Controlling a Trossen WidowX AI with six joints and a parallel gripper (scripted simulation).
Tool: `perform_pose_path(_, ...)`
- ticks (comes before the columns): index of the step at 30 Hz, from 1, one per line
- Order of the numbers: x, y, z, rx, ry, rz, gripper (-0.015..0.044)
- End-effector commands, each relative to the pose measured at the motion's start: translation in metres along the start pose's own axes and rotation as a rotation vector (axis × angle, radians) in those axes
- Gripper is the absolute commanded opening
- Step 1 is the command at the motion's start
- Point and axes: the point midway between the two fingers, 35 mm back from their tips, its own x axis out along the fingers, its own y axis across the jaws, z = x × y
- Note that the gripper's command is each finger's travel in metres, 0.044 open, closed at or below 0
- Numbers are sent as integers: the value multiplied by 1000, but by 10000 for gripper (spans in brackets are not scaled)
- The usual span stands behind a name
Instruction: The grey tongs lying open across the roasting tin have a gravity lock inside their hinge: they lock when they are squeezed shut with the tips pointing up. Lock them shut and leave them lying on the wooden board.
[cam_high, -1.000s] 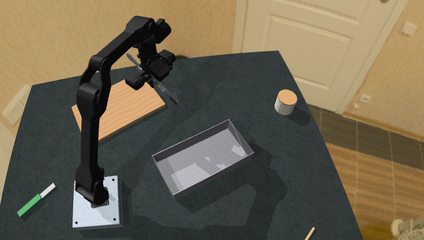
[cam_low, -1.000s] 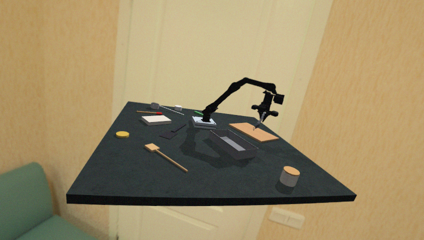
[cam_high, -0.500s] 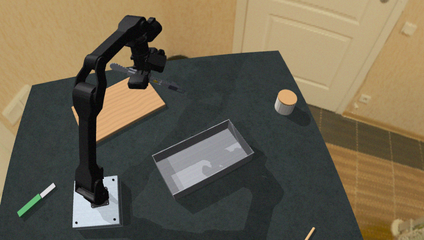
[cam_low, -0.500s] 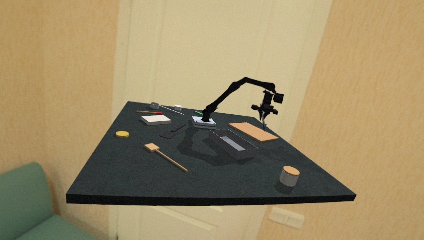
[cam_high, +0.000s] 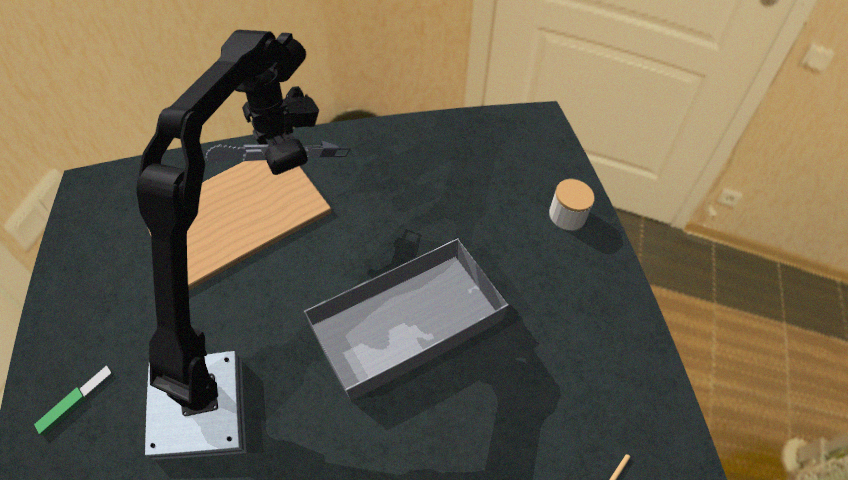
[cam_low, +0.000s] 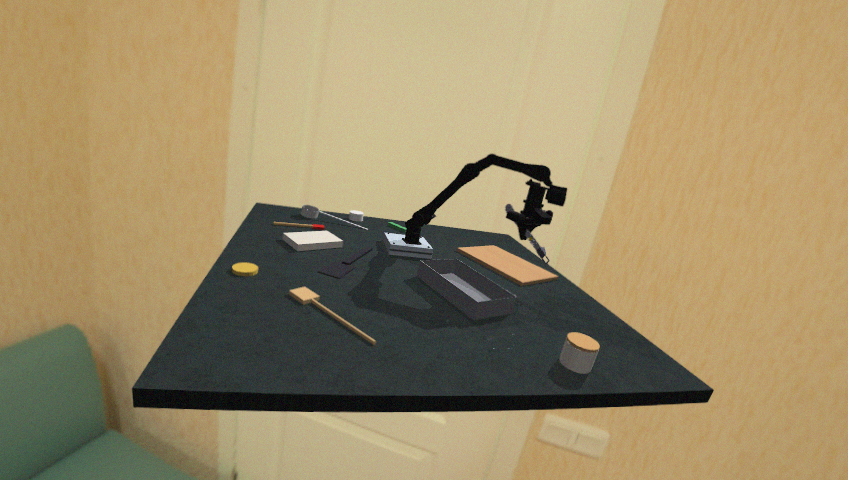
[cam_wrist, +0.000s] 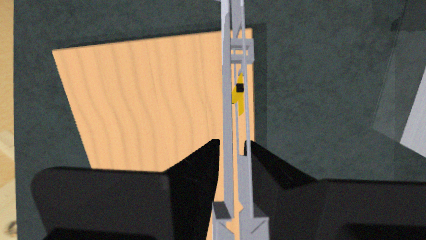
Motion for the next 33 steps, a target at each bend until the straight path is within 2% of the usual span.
perform_pose_path(1, -5, 7, -8, -192, -8, 14, -150)
perform_pose_path(33, -5, 42, -55, -1446, -14, 13, -150)
